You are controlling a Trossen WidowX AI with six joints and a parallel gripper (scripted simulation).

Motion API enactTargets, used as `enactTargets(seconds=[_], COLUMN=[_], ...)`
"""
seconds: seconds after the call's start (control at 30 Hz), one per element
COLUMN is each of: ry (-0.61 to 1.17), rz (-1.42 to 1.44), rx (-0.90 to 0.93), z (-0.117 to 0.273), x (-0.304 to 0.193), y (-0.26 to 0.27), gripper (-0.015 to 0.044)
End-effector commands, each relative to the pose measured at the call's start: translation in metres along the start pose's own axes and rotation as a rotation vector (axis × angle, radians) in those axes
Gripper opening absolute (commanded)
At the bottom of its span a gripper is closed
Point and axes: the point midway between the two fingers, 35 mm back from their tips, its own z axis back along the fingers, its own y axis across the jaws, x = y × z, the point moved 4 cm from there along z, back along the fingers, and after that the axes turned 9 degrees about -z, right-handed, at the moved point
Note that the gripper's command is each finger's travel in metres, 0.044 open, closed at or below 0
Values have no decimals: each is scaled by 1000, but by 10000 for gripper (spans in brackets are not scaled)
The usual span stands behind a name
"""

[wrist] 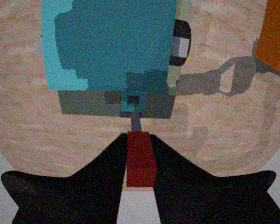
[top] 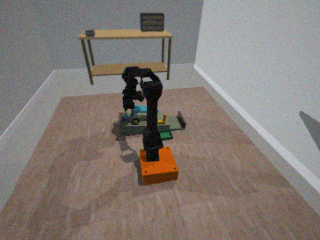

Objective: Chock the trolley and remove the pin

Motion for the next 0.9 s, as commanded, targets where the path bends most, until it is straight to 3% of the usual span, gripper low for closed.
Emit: enactTargets(seconds=[0.0,0.87], ry=[8,10], rz=[5,5], rx=[4,4], z=[4,2], x=[-3,-29], y=[1,-3], gripper=[0,0])
